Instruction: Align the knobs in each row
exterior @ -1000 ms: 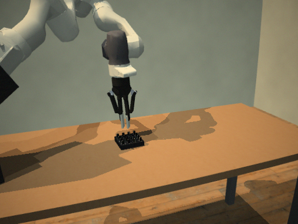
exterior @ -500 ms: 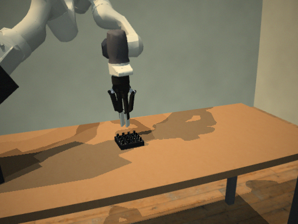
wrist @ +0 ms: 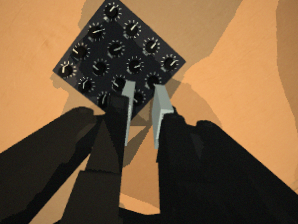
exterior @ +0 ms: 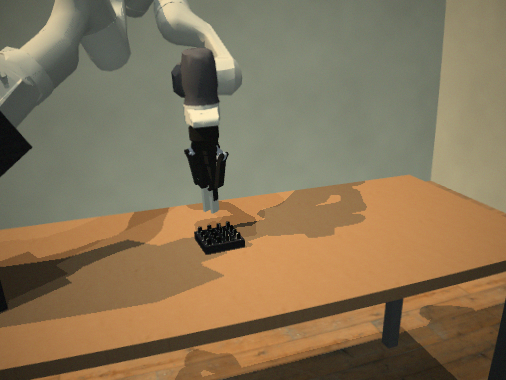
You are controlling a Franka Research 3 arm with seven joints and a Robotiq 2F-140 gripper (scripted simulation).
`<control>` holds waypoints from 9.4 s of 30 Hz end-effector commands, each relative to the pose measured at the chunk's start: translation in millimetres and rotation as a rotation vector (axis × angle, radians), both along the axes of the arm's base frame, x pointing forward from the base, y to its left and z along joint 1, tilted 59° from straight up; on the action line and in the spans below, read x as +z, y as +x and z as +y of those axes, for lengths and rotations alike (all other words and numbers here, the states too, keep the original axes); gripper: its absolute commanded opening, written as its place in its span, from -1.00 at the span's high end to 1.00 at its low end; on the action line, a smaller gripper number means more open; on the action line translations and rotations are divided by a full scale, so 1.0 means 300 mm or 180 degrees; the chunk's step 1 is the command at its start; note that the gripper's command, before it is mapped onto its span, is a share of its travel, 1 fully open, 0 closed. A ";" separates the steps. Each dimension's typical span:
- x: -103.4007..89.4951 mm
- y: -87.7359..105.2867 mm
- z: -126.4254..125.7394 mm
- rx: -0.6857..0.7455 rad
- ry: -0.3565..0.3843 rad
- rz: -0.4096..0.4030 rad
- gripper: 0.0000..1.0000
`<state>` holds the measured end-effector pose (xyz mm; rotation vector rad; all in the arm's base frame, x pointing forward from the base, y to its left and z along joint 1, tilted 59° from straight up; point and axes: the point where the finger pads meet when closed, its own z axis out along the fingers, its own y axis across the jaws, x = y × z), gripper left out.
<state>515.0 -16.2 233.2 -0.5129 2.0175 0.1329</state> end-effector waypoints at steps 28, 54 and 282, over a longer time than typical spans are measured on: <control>0.006 -0.030 0.016 -0.0524 0.0816 0.0442 0.77; 0.006 -0.029 0.016 -0.0524 0.0816 0.0442 0.77; -0.073 0.088 0.064 -0.0525 0.0815 0.0443 0.77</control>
